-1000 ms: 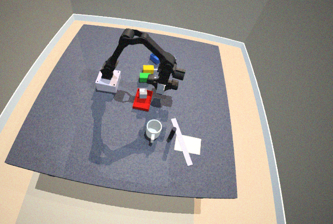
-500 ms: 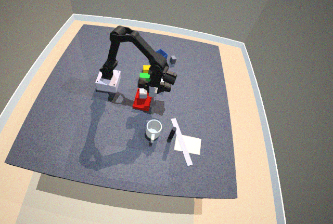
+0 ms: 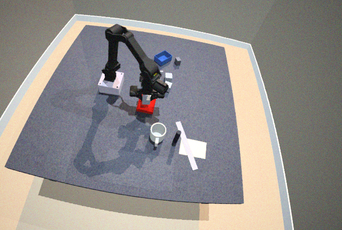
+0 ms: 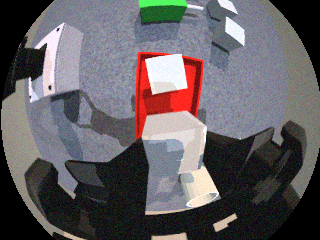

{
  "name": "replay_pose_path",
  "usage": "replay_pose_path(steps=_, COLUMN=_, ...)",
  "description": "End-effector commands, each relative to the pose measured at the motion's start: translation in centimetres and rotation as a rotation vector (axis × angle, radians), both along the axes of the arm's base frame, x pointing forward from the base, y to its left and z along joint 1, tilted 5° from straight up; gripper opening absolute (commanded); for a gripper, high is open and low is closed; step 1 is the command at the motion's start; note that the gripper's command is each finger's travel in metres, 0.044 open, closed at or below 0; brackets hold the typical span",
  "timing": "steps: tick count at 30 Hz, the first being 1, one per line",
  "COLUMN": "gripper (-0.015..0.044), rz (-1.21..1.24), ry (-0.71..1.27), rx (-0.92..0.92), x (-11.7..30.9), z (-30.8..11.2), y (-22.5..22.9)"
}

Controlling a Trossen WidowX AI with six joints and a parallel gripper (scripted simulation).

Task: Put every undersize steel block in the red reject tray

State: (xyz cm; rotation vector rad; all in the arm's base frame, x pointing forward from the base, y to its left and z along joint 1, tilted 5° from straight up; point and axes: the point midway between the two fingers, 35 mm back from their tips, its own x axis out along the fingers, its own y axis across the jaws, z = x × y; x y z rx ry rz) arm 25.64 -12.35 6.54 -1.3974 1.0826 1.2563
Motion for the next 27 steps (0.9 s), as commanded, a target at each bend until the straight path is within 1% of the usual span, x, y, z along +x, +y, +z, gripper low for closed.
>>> replay_pose_path(steps=1, gripper=0.0, rz=0.004, ry=-0.017, rx=-0.007, x=0.1, z=-0.4, y=-0.2)
replay_pose_path(steps=19, gripper=0.0, rz=0.004, ry=-0.017, rx=-0.007, x=0.4, z=-4.0, y=-0.3)
replay_pose_path(steps=27, gripper=0.021, rz=0.0, ry=-0.006, rx=-0.004, x=0.2, z=-3.7, y=-0.2)
